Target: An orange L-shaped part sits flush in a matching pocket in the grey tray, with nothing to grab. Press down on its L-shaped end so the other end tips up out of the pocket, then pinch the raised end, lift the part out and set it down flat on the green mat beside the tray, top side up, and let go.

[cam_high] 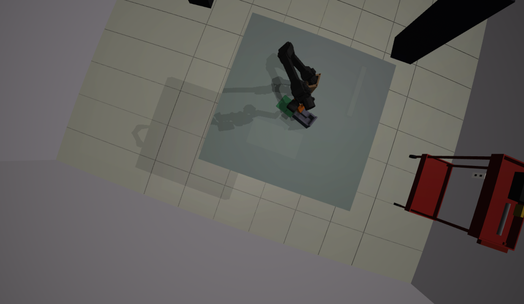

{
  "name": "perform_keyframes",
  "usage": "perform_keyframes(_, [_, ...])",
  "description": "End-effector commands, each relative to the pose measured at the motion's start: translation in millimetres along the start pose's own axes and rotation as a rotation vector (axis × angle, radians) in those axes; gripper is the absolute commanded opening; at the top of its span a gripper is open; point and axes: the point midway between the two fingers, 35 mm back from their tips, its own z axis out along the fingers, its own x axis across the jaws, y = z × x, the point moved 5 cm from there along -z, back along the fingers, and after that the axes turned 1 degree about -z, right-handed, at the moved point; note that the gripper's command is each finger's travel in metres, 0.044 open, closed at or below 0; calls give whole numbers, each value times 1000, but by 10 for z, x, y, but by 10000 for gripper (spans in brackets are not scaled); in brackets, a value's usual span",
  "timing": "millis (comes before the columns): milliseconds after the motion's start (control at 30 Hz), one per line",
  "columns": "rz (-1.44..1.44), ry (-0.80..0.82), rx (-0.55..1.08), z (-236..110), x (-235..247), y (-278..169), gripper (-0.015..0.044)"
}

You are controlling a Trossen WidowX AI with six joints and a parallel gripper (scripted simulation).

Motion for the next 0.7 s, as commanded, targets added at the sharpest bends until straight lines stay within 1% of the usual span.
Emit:
perform_keyframes(0, [-3, -4, 1, -4, 17, -159, 0])
perform_keyframes(367, [-8, -11, -8, -2, 68, -586, 0])
perform_keyframes(667, [-7, -10, -6, 51, 70, -609, 0])
